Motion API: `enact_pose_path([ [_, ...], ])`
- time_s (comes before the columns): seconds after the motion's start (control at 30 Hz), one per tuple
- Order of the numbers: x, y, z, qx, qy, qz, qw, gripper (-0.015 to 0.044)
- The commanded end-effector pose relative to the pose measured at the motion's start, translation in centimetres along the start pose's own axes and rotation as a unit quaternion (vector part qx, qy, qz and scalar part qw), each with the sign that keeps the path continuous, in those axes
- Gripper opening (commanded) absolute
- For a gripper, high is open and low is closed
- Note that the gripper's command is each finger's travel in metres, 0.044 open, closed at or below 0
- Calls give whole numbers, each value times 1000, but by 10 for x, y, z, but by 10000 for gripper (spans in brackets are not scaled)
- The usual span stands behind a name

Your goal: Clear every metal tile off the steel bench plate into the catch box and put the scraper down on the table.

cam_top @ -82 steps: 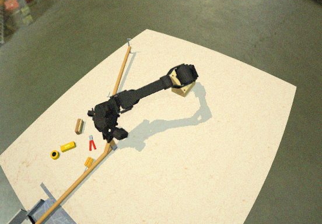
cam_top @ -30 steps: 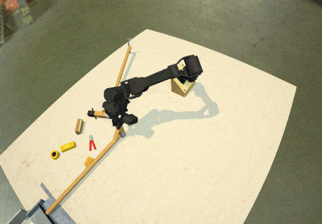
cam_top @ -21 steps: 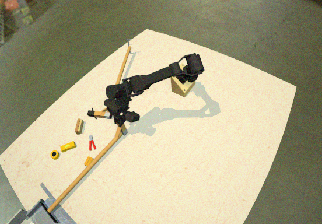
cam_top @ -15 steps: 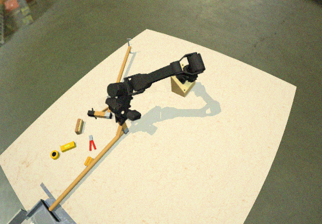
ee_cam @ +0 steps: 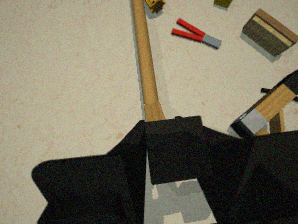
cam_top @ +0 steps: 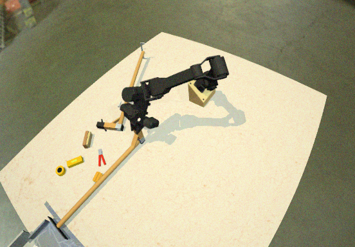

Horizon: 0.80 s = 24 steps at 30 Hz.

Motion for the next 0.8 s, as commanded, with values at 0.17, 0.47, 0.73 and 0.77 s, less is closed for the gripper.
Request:
enact_pose_path([
  [0.17, 12, -8, 0, 2, -1, -8, 1000, 0],
  [0.47, 19, -21, 3, 2, -1, -9, 1000, 0],
  [0.73, 26, -32, 6, 1, -1, -10, 1000, 0],
  [0.77, 26, -33, 6, 1, -1, -10, 1000, 0],
])
Point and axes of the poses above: the point midway between the two fingers, 35 mm back from their tips, its own x axis back along the fingers, its own z axis across the jaws, y = z × x, the point moved 3 cm from there along x, back along the fingers, and after that the axes turned 5 degrees about x, right-handed, at the moved point
